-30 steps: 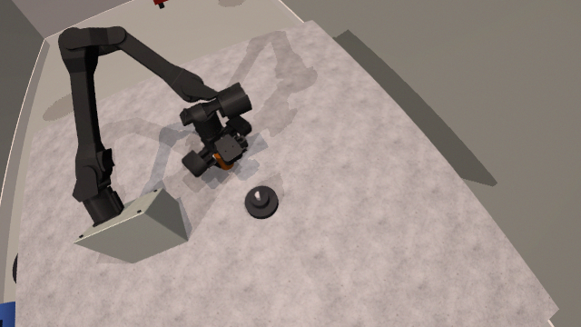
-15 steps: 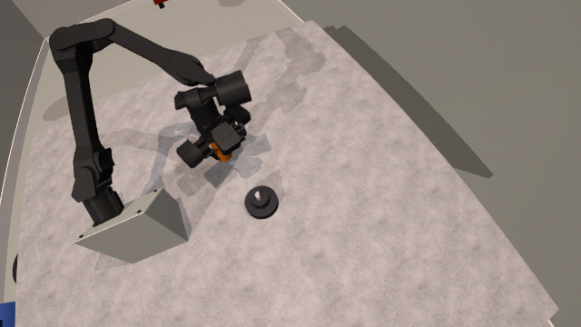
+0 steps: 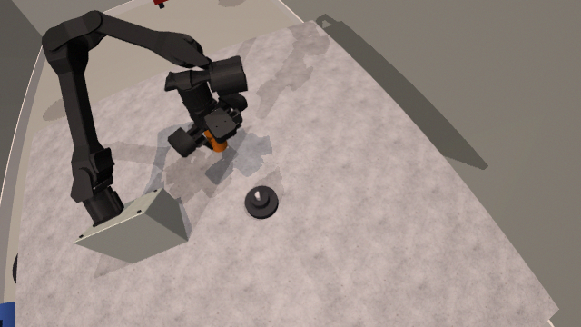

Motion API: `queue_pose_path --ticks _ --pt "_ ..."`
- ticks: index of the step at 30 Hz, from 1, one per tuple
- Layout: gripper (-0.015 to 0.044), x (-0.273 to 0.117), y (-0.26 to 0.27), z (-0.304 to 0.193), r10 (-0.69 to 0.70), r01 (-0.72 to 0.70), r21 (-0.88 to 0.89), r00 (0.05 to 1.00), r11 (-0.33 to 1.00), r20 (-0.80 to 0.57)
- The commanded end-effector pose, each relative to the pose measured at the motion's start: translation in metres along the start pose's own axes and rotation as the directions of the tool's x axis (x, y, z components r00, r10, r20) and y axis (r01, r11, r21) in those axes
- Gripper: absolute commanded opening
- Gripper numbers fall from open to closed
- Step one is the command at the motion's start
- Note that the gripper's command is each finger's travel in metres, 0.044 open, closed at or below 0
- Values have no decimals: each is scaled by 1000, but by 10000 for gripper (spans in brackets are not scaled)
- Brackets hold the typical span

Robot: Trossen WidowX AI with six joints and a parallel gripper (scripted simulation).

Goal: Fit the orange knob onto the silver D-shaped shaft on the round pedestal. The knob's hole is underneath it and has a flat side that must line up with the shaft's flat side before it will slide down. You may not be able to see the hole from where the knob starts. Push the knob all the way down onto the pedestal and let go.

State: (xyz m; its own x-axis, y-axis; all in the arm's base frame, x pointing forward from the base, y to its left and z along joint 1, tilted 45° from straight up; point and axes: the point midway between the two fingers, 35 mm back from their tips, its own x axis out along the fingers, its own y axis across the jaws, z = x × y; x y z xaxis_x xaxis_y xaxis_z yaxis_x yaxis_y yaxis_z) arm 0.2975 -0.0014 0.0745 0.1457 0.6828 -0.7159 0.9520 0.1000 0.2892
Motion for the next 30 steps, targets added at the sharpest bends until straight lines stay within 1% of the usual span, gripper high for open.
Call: queue_pose_path --ticks 1,5,8,30 --pt "0 -17 1 1 10 -10 -6 1000 1000 7" --pt "0 -28 0 0 11 -11 -6 1000 1000 4" --pt "0 -28 0 1 12 -11 -6 1000 1000 3" --pt "0 -9 1 64 12 -12 -8 1000 1000 8"
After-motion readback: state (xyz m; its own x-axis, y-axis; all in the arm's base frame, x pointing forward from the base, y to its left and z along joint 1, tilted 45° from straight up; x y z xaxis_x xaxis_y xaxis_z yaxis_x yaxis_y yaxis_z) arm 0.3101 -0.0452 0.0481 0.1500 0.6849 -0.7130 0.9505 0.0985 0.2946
